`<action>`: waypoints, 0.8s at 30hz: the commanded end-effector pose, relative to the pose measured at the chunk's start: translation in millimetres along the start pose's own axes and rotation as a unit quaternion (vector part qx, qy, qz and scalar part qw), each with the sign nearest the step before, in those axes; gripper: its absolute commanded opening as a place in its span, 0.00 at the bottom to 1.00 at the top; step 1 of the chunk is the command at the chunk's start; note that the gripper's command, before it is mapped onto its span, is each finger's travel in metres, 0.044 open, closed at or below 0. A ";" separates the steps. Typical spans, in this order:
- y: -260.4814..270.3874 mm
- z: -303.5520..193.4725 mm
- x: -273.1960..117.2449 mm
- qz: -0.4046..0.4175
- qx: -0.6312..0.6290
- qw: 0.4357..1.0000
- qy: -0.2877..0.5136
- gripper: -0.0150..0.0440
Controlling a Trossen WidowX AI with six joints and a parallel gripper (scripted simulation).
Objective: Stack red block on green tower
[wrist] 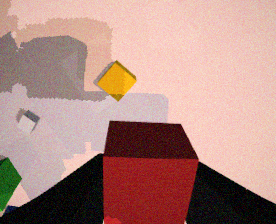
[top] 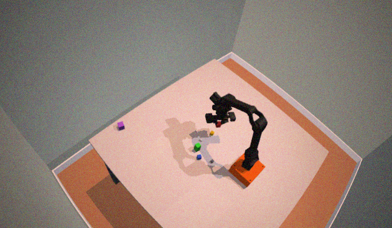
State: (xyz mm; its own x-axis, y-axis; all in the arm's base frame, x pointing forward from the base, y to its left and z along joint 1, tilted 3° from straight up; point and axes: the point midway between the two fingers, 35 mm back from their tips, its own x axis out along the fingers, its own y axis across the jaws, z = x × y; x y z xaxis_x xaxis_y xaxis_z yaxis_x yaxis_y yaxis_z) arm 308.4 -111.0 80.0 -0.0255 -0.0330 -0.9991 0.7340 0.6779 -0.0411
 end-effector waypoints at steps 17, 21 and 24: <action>101.9 -63.4 -0.3 0.005 0.001 1.000 0.006 0.25; 118.7 -79.0 -0.2 0.005 0.001 1.000 0.007 0.25; 130.6 -91.4 -0.1 0.005 0.001 1.000 0.007 0.25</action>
State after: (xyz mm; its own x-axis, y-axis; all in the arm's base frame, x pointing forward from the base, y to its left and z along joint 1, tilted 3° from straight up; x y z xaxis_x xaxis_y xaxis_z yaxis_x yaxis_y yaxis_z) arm 341.8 24.5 75.1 -0.0240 -0.0219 -0.9995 0.7339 0.6784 -0.0325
